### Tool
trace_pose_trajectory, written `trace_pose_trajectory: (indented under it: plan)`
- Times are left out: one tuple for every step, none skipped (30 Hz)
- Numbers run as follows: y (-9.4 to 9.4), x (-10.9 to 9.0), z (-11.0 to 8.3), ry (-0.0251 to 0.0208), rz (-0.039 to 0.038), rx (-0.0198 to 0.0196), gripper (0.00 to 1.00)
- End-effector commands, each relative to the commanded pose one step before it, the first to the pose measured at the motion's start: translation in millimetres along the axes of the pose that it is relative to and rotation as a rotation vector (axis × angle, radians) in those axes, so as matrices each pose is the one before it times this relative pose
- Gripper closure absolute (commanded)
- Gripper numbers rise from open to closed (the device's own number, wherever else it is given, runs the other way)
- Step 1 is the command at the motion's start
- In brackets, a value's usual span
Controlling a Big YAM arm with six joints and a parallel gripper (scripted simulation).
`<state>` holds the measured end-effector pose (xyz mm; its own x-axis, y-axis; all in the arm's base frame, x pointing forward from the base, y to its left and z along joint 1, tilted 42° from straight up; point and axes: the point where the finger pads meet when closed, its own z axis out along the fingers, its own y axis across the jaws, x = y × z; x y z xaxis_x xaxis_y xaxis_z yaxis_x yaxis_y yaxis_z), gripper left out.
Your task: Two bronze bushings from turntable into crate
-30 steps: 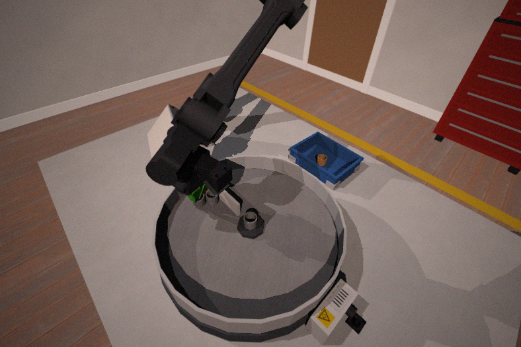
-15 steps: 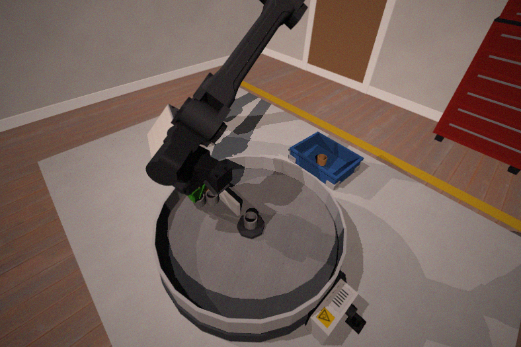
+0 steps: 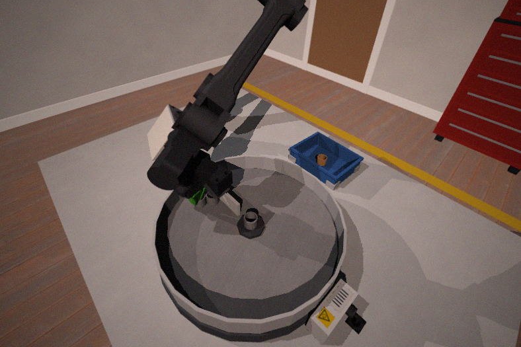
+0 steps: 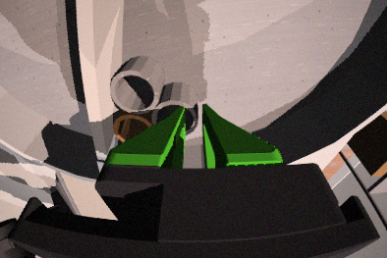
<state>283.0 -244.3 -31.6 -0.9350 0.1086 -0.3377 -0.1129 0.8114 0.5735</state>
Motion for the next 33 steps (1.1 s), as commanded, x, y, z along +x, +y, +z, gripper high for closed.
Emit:
trace_pose_trajectory:
  plan:
    - [-8.78, -2.90, -13.55, -0.02758, 0.01499, 0.02967, 0.87]
    - [0.22, -0.56, -0.80, -0.00094, -0.00156, 0.00186, 0.87]
    - [-0.03, -0.03, -0.02, -0.00003, -0.00066, 0.00006, 0.87]
    - [0.00, 0.04, 0.02, 0.00015, -0.00019, 0.00002, 0.87]
    - [0.46, -0.42, 0.55, 0.00127, -0.00178, -0.00075, 0.87]
    - [0.21, -0.23, 0.24, 0.00055, -0.00083, -0.00032, 0.87]
    - [0.05, -0.04, 0.05, 0.00011, -0.00016, -0.00007, 0.87]
    - [0.00, 0.01, 0.01, 0.00001, 0.00003, -0.00003, 0.87]
    - [0.00, 0.00, 0.00, 0.00000, 0.00000, 0.00000, 0.87]
    - [-0.01, -0.01, -0.01, -0.00001, -0.00003, 0.00003, 0.87]
    - [0.00, 0.01, 0.00, 0.00001, 0.00001, -0.00001, 0.87]
    - [0.00, 0.01, 0.01, 0.00001, 0.00001, -0.00001, 0.87]
    - [0.00, -0.01, 0.00, -0.00001, -0.00001, 0.00001, 0.87]
    - [0.00, 0.00, 0.00, 0.00000, -0.00001, 0.00001, 0.87]
    - [0.00, 0.00, 0.00, 0.00001, 0.00001, -0.00001, 0.87]
    - [0.00, 0.00, 0.00, 0.00000, 0.00000, 0.00000, 0.87]
    - [0.00, 0.00, 0.00, 0.00000, 0.00000, 0.00000, 0.87]
    - [0.00, 0.00, 0.00, 0.00000, -0.00001, 0.00001, 0.87]
    - [0.00, 0.00, 0.00, 0.00000, 0.00001, -0.00001, 0.87]
    - [0.00, 0.00, 0.00, 0.00000, 0.00000, 0.00000, 0.87]
    - [0.00, 0.00, 0.00, 0.00000, 0.00000, 0.00000, 0.87]
    - [0.00, 0.00, 0.00, 0.00000, 0.00000, 0.00000, 0.87]
    - [0.00, 0.00, 0.00, 0.00000, 0.00000, 0.00000, 0.87]
    - [0.00, 0.00, 0.00, 0.00000, 0.00000, 0.00000, 0.87]
    - [0.00, 0.00, 0.00, 0.00000, 0.00000, 0.00000, 0.87]
    - [0.00, 0.00, 0.00, 0.00000, 0.00000, 0.00000, 0.87]
    - [0.00, 0.00, 0.00, 0.00000, 0.00000, 0.00000, 0.87]
    - [0.00, 0.00, 0.00, 0.00000, 0.00000, 0.00000, 0.87]
    - [0.00, 0.00, 0.00, 0.00000, 0.00000, 0.00000, 0.87]
    - [0.00, 0.00, 0.00, 0.00000, 0.00000, 0.00000, 0.87]
    - [0.00, 0.00, 0.00, 0.00000, 0.00000, 0.00000, 1.00]
    - [-0.03, 0.07, -0.01, 0.00044, -0.00017, 0.00018, 1.00]
    - [0.00, 0.00, 0.00, 0.00000, 0.00000, 0.00000, 1.00]
